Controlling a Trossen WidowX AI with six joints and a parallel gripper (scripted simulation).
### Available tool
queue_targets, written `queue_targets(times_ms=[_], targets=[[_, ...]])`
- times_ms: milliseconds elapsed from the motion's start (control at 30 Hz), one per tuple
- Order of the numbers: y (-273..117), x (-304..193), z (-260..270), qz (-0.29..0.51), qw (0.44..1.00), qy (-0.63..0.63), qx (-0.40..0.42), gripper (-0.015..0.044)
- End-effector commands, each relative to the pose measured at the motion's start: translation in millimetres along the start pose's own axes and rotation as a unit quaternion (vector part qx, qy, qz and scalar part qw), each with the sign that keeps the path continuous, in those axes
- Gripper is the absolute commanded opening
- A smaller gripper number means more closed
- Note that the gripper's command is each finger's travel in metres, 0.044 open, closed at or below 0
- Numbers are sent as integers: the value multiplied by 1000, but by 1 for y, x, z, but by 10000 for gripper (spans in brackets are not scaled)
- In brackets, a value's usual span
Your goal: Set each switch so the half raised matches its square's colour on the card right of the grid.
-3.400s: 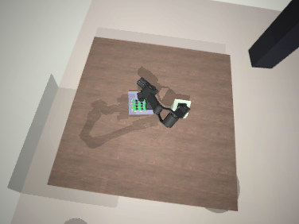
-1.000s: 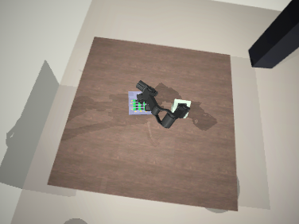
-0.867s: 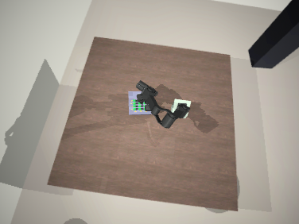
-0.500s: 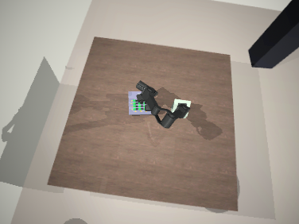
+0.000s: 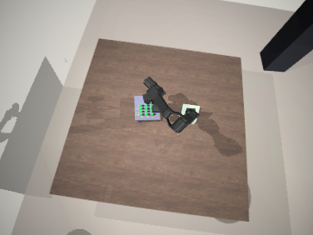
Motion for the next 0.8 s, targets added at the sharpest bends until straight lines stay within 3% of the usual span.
queue_targets(times_ms=[0,100,233,767], targets=[[-1,1,-17,4,1000,1,0,0],[1,1,-19,3,1000,1,0,0],[32,0,-19,-9,1000,1,2,0],[53,-1,-19,-10,1000,1,3,0]])
Point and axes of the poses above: the point midway between the two fingers, 35 mm back from their tips, its own y axis out along the fingers, its own z axis across the jaws, x = y × z, the point moved 3 cm from there along -y, back along the fingers, and after that the axes turned 8 degrees about y, right-handed, at the moved point
